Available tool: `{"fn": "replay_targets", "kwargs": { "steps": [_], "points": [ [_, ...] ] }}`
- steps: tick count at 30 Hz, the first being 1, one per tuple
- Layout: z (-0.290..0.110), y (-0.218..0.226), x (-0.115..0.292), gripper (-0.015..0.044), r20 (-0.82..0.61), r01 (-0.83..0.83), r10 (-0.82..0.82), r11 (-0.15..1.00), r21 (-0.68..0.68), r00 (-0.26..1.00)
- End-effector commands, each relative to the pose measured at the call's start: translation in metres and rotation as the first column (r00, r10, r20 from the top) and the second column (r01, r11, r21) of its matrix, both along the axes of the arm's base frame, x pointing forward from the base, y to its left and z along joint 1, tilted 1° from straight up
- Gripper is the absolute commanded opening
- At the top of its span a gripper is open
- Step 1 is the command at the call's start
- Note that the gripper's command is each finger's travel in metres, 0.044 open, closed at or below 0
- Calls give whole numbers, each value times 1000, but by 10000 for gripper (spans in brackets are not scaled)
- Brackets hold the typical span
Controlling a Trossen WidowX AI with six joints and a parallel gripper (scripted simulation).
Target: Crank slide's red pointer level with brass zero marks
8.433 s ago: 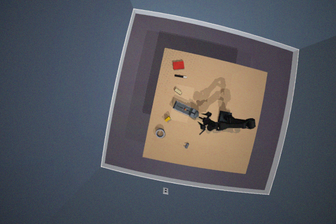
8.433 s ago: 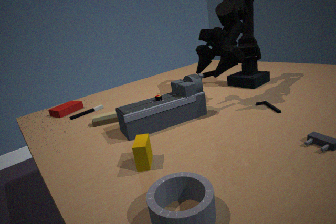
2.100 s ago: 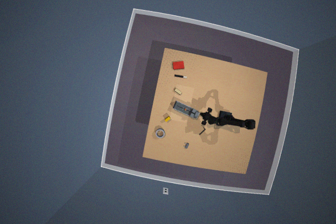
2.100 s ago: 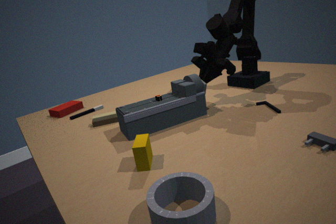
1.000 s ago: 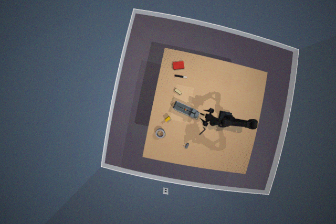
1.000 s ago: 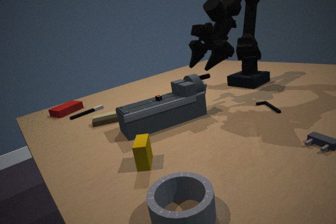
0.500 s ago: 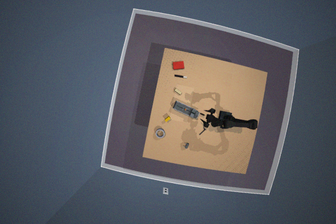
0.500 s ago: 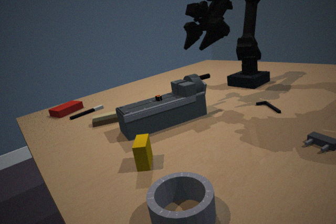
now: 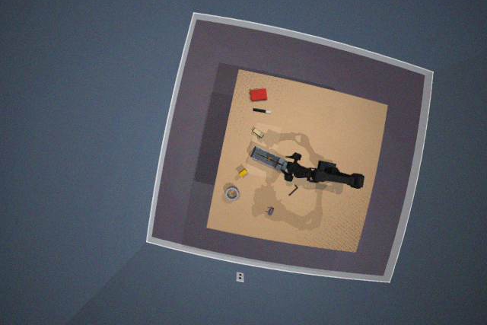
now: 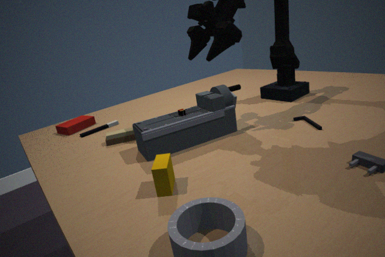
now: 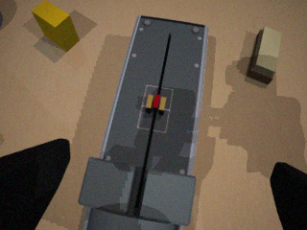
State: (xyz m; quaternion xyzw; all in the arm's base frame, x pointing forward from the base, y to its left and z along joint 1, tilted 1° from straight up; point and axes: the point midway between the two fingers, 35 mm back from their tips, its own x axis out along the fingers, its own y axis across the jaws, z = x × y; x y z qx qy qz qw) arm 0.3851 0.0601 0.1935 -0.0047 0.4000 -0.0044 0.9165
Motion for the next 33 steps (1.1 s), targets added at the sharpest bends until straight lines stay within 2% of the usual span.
{"fn": "replay_targets", "kwargs": {
  "steps": [1, 6, 14, 33],
  "points": [
    [-4, -2, 27, 440, -14, -26, 26, 1000, 0, 1000],
    [-10, -3, 36, 440, -18, -32, 32, 999, 0, 999],
    [-57, -3, 36, 440, -18, -32, 32, 999, 0, 999],
    [-57, -3, 36, 440, -18, -32, 32, 999, 0, 999]
  ]
}}
